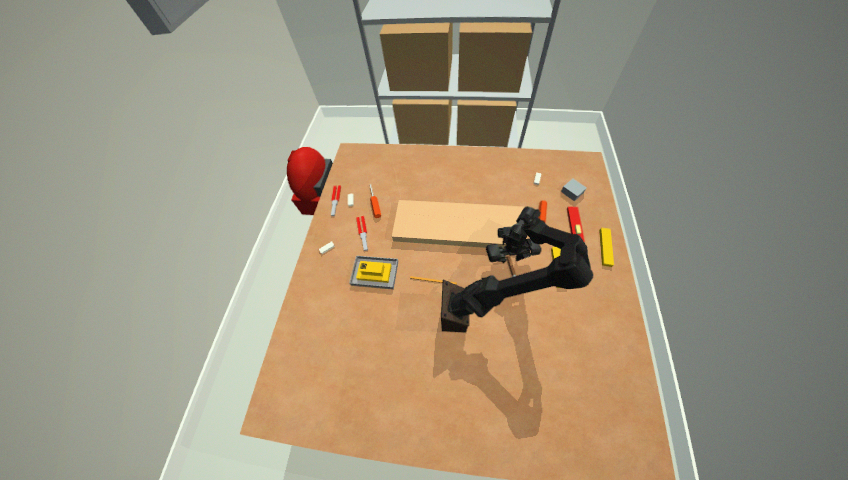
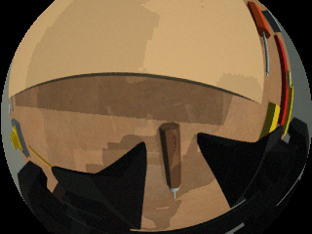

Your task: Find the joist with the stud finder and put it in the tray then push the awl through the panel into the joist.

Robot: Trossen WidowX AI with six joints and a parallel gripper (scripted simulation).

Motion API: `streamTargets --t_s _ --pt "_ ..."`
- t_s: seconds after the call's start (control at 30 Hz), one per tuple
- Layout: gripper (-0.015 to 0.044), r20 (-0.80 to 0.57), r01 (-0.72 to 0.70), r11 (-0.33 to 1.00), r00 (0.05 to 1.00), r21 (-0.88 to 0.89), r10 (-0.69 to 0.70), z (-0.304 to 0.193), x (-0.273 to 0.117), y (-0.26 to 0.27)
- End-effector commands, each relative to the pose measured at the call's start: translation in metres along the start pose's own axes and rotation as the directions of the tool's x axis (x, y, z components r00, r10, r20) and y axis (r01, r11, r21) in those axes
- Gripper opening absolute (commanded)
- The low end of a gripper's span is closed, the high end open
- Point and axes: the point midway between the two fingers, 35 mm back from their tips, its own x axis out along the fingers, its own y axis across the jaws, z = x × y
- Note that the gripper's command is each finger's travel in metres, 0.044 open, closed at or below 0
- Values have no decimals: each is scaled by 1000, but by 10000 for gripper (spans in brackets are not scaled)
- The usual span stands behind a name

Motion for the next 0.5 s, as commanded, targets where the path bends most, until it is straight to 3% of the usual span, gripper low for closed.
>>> streamTargets --t_s 0.0,0.1,0.47 --pt "125 2 -3 1000 1000 -4 3 0 1 1" --pt "46 2 -3 1000 1000 -4 3 0 1 1" --pt "0 4 -9 1000 1000 -2 9 3 -13 1"
